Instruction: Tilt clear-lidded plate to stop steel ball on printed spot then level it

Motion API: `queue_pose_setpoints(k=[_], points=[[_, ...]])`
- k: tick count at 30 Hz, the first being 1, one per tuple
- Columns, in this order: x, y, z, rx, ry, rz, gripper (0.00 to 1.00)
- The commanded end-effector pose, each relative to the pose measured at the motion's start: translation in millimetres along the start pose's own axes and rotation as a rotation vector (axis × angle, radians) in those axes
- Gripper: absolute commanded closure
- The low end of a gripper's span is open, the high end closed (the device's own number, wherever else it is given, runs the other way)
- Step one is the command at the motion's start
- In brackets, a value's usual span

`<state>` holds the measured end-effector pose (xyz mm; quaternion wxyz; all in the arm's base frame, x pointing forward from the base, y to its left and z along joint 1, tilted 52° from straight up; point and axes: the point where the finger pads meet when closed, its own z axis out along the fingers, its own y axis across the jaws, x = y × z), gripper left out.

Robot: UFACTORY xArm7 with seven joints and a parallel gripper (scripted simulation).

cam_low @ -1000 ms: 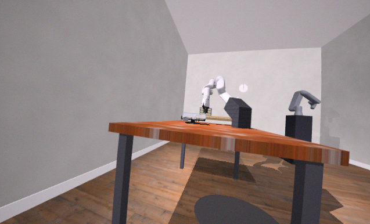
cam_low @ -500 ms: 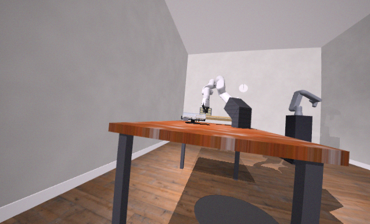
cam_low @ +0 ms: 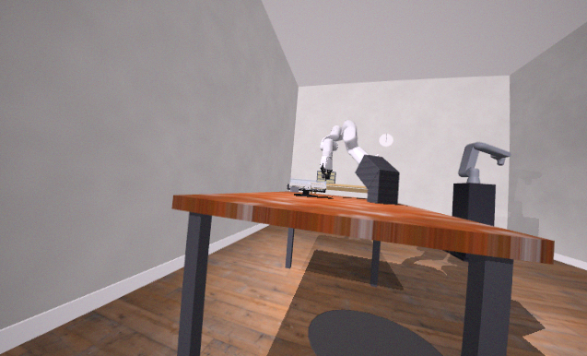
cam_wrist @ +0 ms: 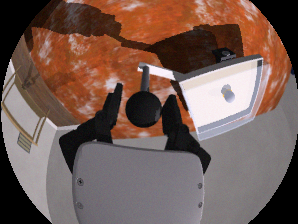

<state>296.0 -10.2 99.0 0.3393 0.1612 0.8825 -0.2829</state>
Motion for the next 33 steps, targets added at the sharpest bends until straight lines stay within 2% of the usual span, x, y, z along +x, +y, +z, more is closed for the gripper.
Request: queue_pose_setpoints(k=[1,33], points=[[-0.6,0.8,-0.6,-0.002,-0.001,0.0,0.39],[-0.6,0.8,-5.3,-0.002,-0.002,0.0,0.39]])
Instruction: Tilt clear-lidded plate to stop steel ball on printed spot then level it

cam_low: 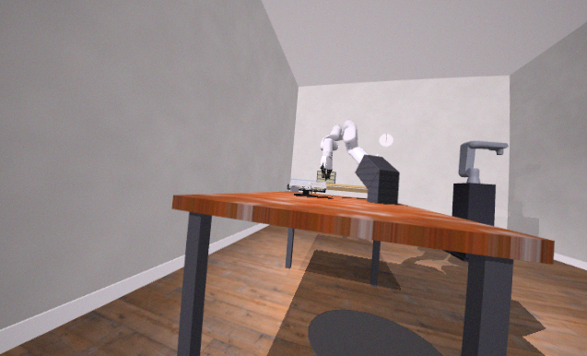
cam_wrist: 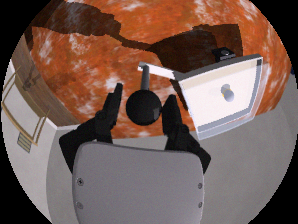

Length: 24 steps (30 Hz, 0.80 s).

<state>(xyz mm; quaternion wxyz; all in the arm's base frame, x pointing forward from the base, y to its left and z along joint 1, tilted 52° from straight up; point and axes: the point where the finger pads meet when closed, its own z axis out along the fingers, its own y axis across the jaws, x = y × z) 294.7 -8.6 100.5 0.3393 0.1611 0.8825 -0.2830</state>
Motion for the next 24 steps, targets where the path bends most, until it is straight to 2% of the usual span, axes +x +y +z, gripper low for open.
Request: queue_pose_setpoints(k=[1,24], points=[[-1,1,-4,-0.002,-0.001,0.0,0.39],[-1,1,-37,-0.002,-0.002,0.0,0.39]])
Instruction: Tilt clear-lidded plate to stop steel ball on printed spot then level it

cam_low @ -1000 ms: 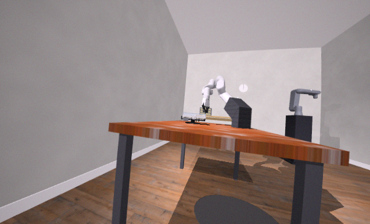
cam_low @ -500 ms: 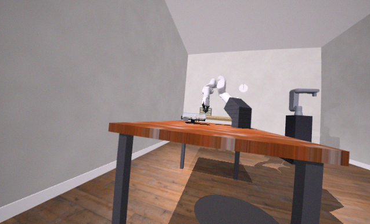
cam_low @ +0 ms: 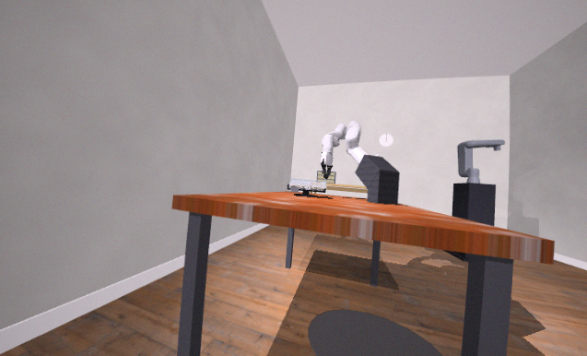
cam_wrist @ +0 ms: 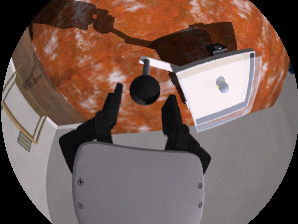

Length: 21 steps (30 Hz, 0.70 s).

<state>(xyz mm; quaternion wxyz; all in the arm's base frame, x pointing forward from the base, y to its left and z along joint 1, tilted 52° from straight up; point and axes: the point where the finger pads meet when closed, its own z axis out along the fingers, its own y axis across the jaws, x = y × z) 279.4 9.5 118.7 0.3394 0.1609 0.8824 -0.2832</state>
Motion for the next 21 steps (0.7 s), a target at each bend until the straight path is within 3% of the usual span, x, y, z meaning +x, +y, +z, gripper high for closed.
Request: queue_pose_setpoints(k=[1,21], points=[[-1,1,-7,-0.002,-0.001,0.001,0.39],[-1,1,-27,-0.002,-0.001,0.001,0.39]])
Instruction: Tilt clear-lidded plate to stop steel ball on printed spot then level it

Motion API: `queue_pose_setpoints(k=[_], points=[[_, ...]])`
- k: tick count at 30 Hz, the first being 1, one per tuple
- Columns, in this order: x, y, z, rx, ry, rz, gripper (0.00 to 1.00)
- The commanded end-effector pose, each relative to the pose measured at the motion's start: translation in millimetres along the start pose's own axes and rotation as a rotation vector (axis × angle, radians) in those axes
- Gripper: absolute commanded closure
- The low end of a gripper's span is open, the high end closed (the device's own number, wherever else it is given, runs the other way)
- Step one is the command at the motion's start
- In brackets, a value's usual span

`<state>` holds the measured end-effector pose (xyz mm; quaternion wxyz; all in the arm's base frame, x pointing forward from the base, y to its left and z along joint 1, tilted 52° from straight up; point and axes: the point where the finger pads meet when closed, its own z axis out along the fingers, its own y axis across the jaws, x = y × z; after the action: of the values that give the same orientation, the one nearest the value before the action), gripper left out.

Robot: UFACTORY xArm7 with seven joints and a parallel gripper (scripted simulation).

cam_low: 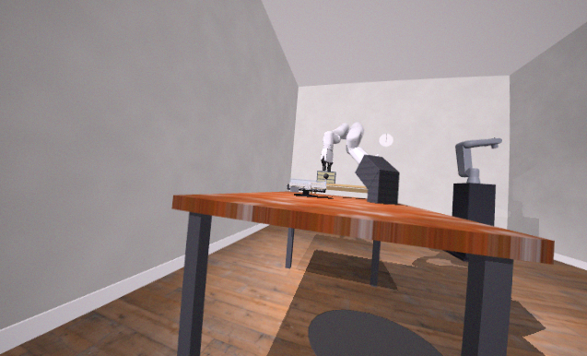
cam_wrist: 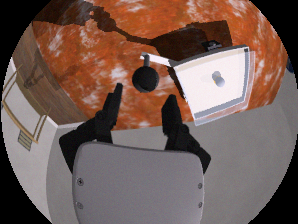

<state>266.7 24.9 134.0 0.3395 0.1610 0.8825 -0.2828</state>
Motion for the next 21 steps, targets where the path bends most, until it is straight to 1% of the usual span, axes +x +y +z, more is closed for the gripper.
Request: queue_pose_setpoints(k=[1,7,8,21], points=[[-0.6,0.7,-2.4,-0.002,-0.001,0.0,0.39],[-0.6,0.7,-3.1,-0.002,-0.001,0.0,0.39],[-0.6,0.7,-3.1,-0.002,-0.001,0.0,0.0],[-0.6,0.7,-3.1,-0.002,-0.001,0.0,0.0]])
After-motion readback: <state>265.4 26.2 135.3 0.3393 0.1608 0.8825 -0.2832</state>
